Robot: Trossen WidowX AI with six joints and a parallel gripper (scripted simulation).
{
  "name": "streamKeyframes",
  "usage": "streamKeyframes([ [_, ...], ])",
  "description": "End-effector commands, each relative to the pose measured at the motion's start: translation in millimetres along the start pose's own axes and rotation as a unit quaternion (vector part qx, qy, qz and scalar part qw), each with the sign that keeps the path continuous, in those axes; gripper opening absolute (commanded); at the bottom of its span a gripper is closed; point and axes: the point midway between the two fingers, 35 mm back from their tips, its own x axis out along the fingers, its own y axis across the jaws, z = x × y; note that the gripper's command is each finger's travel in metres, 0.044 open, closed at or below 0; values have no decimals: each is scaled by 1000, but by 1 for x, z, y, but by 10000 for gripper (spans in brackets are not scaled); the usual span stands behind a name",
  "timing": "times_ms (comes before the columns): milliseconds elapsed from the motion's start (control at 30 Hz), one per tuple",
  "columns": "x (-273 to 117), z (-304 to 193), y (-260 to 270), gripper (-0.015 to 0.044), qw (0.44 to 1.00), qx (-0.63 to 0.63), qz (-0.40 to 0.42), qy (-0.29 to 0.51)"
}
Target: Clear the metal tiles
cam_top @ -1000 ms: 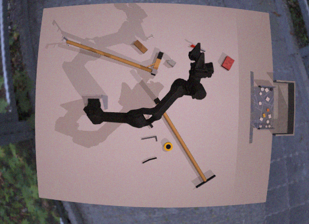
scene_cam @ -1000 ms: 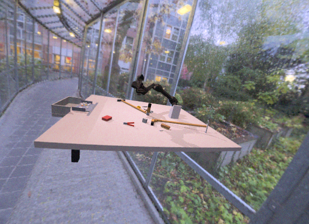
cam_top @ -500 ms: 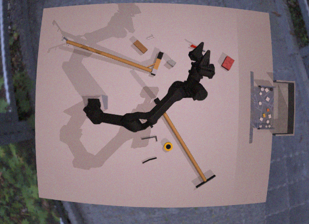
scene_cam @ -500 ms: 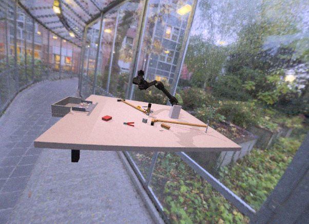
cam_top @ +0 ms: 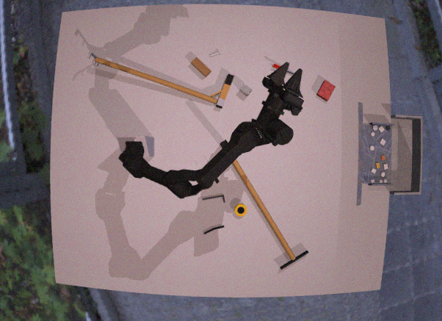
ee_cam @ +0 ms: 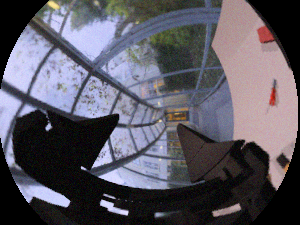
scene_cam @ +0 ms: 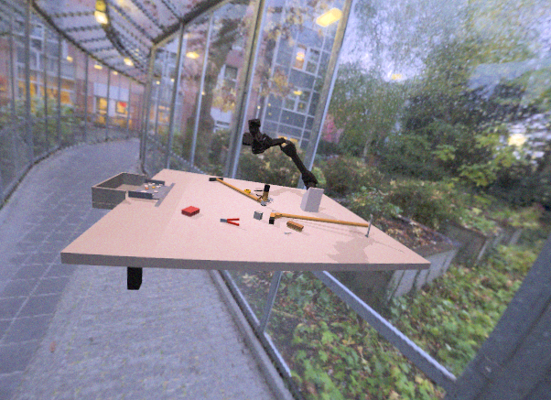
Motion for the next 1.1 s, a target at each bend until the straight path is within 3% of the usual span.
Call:
streamKeyframes([
  [0,-5,-5,-1,440,999,1,-33,-29],
  [533,-43,-31,0,440,976,-19,-168,-137],
  [1067,-111,-59,-2,440,919,-80,-307,-232],
])
